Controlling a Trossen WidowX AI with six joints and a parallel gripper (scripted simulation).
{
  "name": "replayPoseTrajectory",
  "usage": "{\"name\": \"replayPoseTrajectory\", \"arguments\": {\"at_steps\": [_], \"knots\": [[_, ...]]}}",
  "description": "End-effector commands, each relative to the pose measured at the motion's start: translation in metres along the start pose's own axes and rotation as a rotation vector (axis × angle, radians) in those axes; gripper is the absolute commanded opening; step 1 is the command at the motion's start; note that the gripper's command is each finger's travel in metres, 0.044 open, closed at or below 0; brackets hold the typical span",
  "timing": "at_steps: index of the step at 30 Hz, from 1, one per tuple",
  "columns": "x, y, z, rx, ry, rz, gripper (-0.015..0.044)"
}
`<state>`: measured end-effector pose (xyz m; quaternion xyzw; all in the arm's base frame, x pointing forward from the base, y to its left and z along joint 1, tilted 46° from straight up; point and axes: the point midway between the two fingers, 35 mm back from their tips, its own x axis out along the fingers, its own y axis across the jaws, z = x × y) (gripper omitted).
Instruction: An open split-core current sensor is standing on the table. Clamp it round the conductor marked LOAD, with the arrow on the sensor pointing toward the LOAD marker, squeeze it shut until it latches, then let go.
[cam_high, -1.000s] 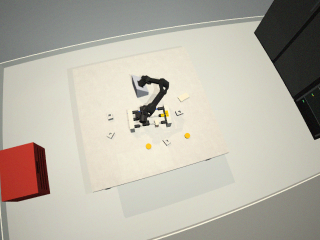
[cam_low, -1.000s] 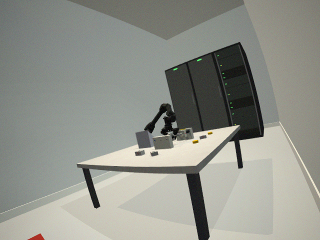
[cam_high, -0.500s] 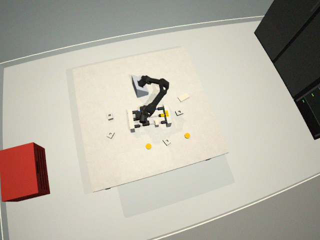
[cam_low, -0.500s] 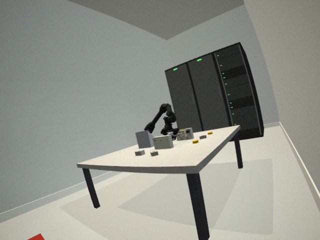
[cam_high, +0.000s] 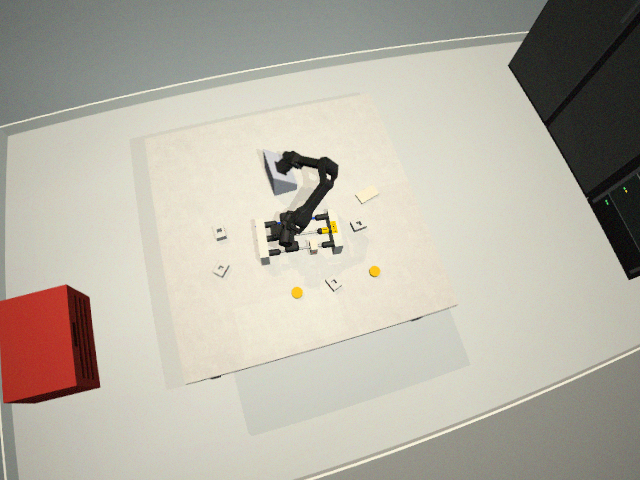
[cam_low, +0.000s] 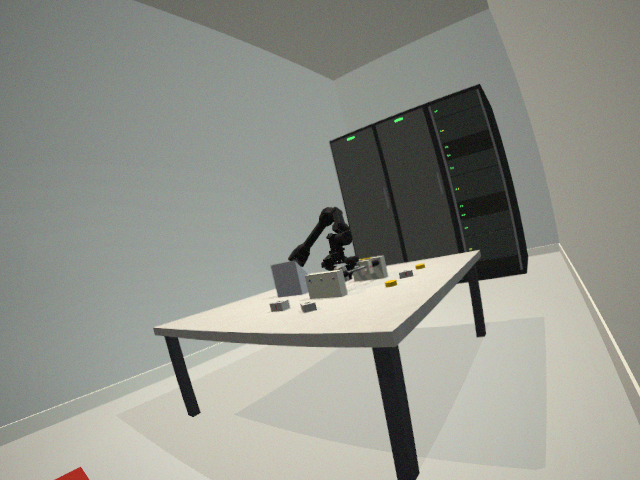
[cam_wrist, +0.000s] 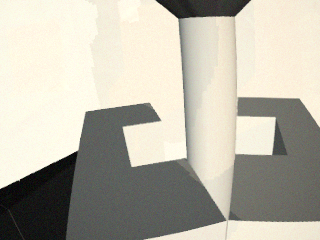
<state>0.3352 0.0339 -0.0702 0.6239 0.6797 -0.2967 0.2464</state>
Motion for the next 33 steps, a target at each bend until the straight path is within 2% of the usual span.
{"name": "replayPoseTrajectory", "arguments": {"at_steps": [1, 5, 33], "knots": [[-0.0010, -0.0001, 0.0004, 0.000, -0.001, 0.001, 0.0103], [-0.0010, -0.0001, 0.0004, 0.000, -0.001, 0.001, 0.0000], [-0.0010, -0.0001, 0.0004, 0.000, -0.001, 0.001, 0.0000]]}}
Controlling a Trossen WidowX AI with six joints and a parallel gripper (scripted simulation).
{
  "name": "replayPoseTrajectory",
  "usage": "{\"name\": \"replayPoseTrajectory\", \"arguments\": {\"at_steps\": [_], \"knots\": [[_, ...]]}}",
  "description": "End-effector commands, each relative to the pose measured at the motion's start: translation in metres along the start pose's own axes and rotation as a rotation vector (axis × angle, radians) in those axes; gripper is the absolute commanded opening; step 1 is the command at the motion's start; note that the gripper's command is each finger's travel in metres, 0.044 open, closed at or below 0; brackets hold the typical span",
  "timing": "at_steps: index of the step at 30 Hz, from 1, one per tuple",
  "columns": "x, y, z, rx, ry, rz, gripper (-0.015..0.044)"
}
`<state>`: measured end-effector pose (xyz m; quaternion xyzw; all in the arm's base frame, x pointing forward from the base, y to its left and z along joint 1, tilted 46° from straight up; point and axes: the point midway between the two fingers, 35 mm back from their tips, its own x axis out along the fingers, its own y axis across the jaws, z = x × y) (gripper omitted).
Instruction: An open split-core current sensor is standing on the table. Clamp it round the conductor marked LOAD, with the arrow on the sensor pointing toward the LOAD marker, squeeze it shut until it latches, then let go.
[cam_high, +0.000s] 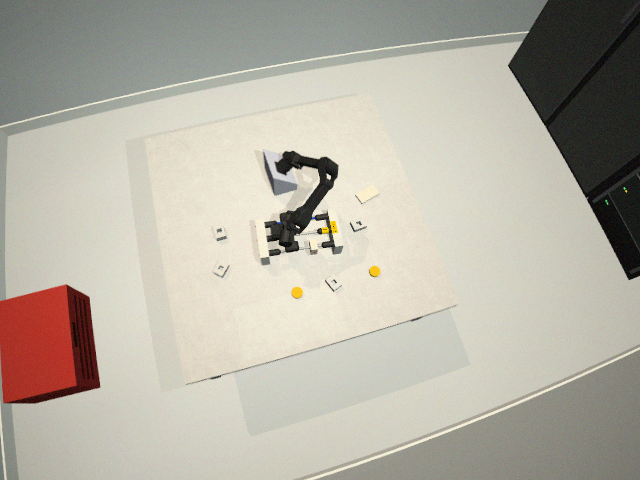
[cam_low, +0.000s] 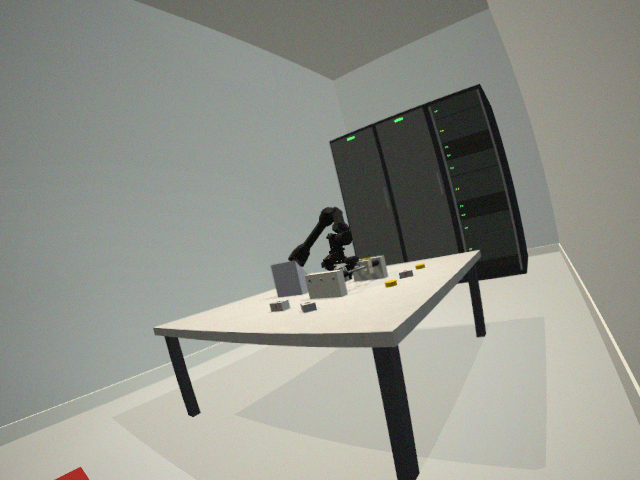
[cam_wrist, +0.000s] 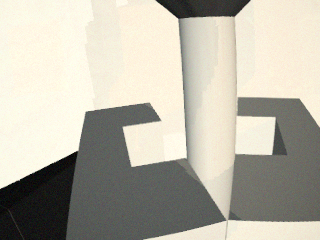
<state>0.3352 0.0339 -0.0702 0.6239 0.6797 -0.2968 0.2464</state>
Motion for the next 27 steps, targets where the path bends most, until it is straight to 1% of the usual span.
{"name": "replayPoseTrajectory", "arguments": {"at_steps": [1, 21, 27], "knots": [[-0.0010, -0.0001, 0.0003, 0.000, -0.001, 0.001, 0.0000], [-0.0003, 0.0000, 0.0000, 0.000, 0.000, 0.000, 0.0000], [-0.0066, 0.0001, 0.0001, 0.003, 0.001, 0.001, 0.0000]]}}
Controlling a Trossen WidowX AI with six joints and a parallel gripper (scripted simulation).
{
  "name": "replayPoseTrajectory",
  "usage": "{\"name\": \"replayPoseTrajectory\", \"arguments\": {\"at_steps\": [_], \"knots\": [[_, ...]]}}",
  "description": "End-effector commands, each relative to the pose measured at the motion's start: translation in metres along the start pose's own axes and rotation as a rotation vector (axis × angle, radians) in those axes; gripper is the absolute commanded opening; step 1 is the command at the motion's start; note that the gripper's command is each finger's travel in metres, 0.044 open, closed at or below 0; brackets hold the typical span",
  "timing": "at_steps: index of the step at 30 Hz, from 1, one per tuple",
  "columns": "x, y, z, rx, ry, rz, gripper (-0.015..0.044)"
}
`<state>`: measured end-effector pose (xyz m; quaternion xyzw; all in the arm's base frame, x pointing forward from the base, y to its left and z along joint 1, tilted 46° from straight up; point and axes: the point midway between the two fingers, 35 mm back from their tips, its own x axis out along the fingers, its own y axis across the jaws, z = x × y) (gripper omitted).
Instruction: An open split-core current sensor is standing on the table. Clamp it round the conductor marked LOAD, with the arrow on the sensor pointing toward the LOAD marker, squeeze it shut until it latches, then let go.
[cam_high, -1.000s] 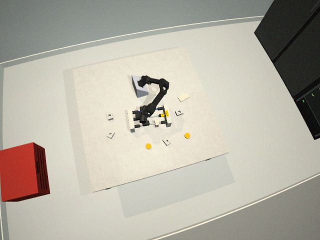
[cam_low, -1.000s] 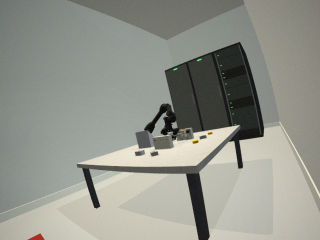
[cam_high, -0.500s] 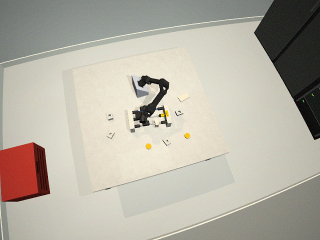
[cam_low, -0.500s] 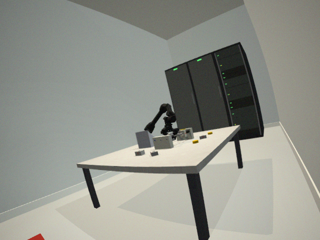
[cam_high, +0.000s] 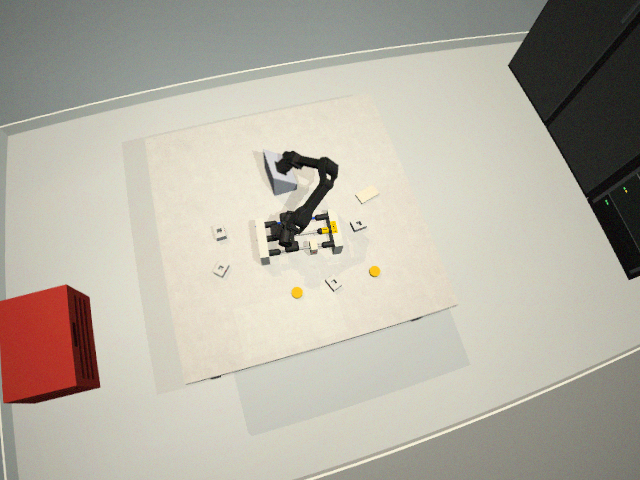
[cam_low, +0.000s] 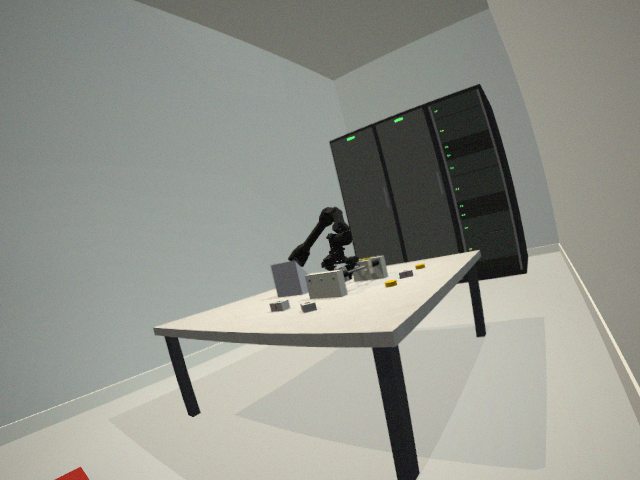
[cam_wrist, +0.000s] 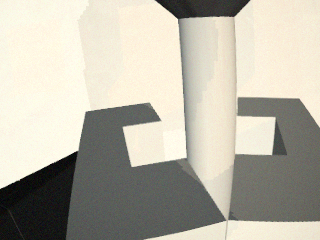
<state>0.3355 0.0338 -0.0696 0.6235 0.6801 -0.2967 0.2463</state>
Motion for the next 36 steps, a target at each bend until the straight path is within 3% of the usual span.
{"name": "replayPoseTrajectory", "arguments": {"at_steps": [1, 36], "knots": [[-0.008, 0.000, 0.000, 0.004, 0.001, 0.003, 0.0000], [-0.018, 0.000, 0.001, 0.007, 0.004, 0.004, 0.0000]]}}
